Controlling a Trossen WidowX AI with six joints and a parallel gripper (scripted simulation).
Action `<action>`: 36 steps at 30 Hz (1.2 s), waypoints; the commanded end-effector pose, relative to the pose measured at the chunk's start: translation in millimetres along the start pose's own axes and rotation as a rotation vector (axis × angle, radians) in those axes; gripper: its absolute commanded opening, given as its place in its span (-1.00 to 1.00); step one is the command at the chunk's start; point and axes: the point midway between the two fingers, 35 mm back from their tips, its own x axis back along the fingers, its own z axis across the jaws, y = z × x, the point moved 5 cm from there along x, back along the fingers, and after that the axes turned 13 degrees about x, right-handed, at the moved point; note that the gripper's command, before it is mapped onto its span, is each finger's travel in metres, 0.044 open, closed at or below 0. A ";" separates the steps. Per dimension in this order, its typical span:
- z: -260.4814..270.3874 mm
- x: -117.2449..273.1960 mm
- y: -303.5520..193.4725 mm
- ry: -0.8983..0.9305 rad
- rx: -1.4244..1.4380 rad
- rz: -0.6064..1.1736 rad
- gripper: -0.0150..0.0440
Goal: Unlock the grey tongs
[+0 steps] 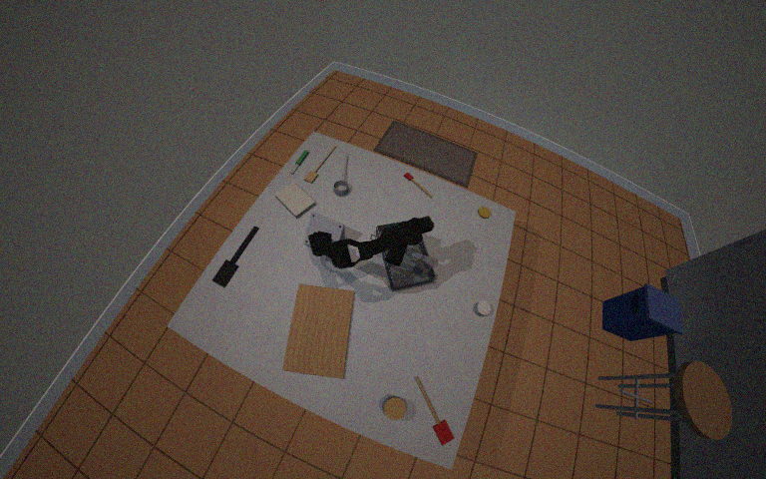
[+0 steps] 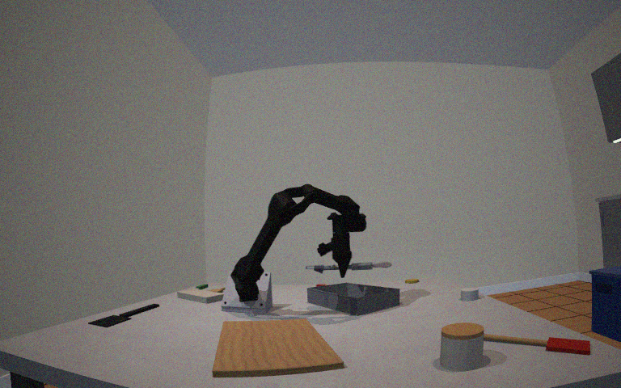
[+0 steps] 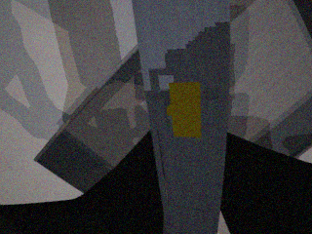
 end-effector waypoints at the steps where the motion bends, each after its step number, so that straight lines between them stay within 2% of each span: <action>1: 8.0 4.0 -1.9 0.000 -0.152 0.010 -1.00; 36: 66.4 20.3 -1.4 -0.029 -1.488 0.020 -1.00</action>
